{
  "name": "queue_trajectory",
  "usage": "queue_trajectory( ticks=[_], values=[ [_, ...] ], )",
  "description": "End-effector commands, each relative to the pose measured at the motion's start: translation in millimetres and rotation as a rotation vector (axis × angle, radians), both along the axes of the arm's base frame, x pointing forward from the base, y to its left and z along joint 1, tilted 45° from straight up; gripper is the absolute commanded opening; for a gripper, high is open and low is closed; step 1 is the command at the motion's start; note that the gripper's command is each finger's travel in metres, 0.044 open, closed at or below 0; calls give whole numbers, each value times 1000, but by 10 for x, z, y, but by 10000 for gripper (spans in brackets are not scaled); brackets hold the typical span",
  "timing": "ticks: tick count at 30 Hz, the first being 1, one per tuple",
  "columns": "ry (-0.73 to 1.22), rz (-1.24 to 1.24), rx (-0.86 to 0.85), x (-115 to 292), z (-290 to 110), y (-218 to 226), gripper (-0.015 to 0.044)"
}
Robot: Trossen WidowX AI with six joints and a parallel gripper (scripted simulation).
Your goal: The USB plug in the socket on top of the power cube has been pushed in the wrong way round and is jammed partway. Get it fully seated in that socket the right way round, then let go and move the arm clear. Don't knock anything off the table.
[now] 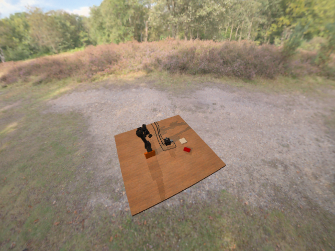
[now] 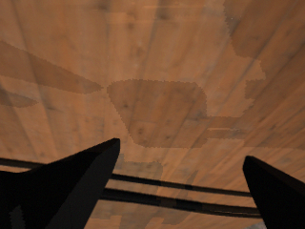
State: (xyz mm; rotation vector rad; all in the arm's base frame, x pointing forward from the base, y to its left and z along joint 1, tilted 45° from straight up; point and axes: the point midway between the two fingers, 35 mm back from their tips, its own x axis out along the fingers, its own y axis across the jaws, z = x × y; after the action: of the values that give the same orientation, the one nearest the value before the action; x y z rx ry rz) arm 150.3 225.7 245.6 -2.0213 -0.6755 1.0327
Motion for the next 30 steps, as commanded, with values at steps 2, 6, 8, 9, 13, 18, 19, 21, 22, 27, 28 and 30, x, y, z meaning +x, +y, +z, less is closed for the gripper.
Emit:
queue_trajectory(
  ticks=[2, 6, 8, 9, 13, 18, 19, 21, 22, 27, 28, 30],
  values=[
    [19, -22, -15, 66, -22, -25, 440],
    [149, -150, -87, 434, -159, -214, 440],
    [238, -220, -115, 612, -248, -337, 440],
    [285, -256, -125, 698, -292, -407, 440],
    [493, -407, -137, 983, -488, -726, 440],
    [730, -542, -123, 1208, -675, -1107, 440],
    [787, -569, -114, 1251, -712, -1201, 440],
    [901, -623, -84, 1327, -780, -1391, 440],
    [958, -649, -64, 1361, -809, -1490, 440],
    [1240, -773, 92, 1494, -923, -2004, 440],
    [1295, -796, 135, 1514, -939, -2113, 440],
    [1400, -840, 231, 1547, -966, -2337, 440]
  ],
)
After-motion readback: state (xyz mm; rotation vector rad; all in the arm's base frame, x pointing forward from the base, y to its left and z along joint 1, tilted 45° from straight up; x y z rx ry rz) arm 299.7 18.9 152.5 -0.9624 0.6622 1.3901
